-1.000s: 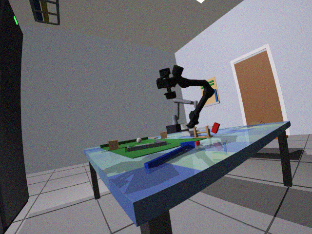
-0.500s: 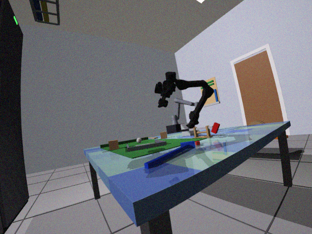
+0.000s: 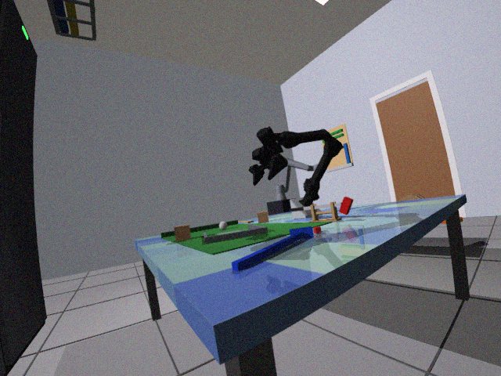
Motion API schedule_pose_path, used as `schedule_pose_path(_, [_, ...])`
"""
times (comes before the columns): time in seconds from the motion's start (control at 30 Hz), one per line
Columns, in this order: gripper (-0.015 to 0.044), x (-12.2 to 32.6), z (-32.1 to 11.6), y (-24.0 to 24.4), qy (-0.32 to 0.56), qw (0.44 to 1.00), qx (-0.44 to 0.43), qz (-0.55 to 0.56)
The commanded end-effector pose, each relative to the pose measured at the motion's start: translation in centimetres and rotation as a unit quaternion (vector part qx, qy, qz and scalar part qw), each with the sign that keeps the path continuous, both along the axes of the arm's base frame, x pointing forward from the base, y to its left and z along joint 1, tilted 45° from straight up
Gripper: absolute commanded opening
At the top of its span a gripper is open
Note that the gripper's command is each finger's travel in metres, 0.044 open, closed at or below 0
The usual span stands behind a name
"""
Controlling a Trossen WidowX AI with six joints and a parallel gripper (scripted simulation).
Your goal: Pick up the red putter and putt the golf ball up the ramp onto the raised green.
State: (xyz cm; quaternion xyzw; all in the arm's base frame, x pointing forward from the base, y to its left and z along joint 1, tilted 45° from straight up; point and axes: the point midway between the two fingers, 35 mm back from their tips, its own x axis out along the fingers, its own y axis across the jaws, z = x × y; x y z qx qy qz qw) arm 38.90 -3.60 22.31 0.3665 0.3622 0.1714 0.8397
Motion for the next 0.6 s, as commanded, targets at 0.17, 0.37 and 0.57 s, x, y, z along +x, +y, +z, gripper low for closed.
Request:
schedule_pose_path(0.17, [0.0440, -6.8, -6.6, 3.4, -0.117, 0.923, -0.180, 0.318])
schedule_pose_path(0.37, [0.0440, -9.5, -7.7, 4.3, -0.177, 0.871, -0.206, 0.410])
schedule_pose_path(0.57, [0.0440, -12.0, -8.2, 5.2, -0.250, 0.808, -0.218, 0.487])
